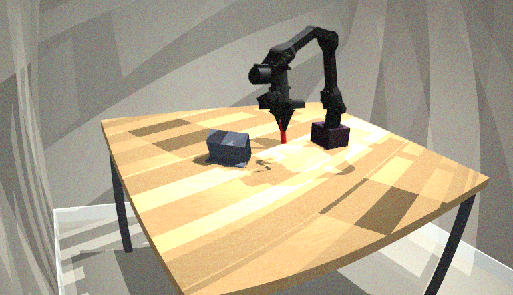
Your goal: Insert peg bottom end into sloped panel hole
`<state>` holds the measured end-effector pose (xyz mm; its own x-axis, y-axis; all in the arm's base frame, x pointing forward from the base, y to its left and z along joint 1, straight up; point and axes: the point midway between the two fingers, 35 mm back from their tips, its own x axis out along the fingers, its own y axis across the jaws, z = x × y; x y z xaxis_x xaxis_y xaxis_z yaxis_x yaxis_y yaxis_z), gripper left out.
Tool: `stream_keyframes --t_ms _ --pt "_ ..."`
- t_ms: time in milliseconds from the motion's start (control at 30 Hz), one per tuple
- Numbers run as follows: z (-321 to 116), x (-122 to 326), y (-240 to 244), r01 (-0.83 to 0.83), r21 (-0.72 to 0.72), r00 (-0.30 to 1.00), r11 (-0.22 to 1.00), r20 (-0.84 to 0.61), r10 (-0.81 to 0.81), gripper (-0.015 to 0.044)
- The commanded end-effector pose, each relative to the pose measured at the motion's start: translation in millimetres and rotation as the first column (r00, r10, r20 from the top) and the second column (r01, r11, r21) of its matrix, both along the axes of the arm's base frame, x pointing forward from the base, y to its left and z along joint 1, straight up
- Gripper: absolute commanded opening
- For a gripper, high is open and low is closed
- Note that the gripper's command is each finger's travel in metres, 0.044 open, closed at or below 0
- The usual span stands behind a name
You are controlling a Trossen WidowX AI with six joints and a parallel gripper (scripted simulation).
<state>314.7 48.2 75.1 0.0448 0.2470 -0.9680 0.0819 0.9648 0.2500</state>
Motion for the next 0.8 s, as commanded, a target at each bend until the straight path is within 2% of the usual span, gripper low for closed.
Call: stream_keyframes --t_ms 0,767 --pt "-1 2 -4 0.062 0.022 0.998 0.998 -0.010 -0.062 0.0000" --pt "-2 12 -27 0.372 0.117 0.927 0.921 -0.086 -0.364 0.0000"
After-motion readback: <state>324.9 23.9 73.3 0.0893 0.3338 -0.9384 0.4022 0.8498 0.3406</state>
